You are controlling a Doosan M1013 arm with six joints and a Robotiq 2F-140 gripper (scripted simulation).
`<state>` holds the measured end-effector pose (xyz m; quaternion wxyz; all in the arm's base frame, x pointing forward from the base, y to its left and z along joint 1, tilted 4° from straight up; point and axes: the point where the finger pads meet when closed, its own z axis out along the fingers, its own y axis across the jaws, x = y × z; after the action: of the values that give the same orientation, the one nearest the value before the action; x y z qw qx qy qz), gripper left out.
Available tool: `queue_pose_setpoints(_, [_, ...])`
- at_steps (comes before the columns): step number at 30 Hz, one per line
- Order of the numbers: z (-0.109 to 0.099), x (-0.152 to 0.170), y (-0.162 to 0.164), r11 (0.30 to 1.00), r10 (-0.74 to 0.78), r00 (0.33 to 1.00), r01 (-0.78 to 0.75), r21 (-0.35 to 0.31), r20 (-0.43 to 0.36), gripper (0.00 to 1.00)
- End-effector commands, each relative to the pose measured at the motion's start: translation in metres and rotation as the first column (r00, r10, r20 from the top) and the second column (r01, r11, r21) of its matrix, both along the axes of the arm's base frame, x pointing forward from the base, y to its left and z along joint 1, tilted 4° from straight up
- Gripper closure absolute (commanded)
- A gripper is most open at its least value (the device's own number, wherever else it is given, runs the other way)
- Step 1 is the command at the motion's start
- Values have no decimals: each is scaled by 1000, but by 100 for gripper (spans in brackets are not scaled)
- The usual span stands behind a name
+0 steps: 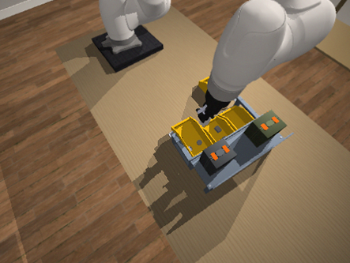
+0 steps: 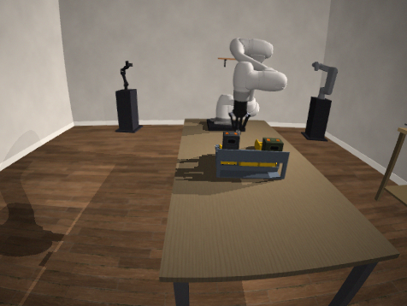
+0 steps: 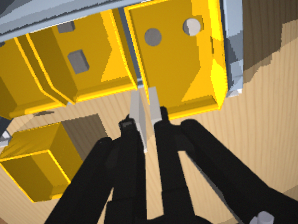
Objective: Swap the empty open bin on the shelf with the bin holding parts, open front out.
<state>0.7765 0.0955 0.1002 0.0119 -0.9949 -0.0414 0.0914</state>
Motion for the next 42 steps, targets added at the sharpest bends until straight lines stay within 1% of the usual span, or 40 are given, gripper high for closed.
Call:
queue_pose_setpoints(1, [4,0,0,1000,0,1000,0,0,0,85])
queue_pose_setpoints(11, [14,1,0,1000,0,1000,0,0,0,85])
queue_pose_setpoints(35, [20,1,-1,1000,0,1000,0,0,0,85])
queue_pose_setpoints(36, [20,1,-1,1000,0,1000,0,0,0,90])
queue_pose_setpoints(42, [20,1,-1,1000,0,1000,0,0,0,90])
